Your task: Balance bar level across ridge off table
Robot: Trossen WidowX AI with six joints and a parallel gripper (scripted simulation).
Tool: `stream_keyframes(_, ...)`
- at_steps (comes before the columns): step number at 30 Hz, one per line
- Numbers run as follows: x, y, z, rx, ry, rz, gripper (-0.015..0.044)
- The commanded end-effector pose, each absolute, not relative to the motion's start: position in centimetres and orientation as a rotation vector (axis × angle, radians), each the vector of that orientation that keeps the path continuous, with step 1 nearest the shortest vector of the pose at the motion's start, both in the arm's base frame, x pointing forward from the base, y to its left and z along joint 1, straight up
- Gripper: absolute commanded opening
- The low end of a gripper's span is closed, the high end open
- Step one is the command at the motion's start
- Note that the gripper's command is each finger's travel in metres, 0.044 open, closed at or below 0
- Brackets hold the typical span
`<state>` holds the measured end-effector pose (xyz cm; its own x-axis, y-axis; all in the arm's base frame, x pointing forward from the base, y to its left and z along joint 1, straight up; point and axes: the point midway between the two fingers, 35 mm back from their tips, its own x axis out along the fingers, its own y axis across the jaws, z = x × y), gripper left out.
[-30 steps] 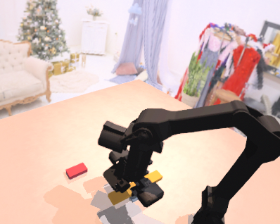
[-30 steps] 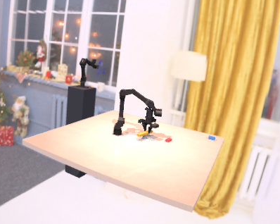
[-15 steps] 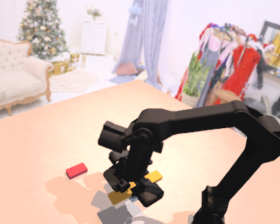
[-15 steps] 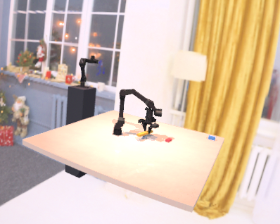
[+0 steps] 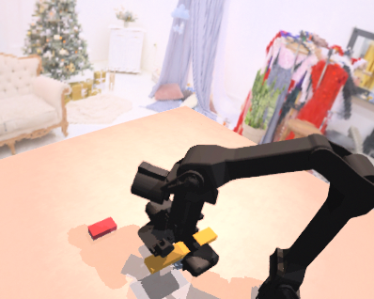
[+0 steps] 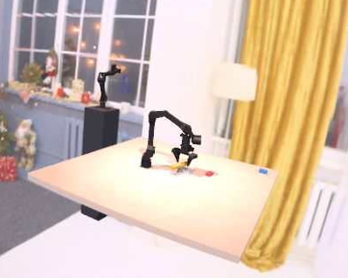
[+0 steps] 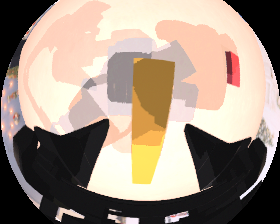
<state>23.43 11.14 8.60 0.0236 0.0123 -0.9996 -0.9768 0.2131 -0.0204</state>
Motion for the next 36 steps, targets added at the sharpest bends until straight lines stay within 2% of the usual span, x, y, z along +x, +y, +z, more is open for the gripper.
stream_keyframes(1, 23.5, 11.2, 8.8, -1.05, 1.276, 1.041, 0.044)
stream_keyframes(10, 23.3, 11.1, 18.4, -1.05, 1.276, 1.041, 0.044)
stream_keyframes(36, 23.2, 11.0, 18.6, -1.05, 1.276, 1.041, 0.044)
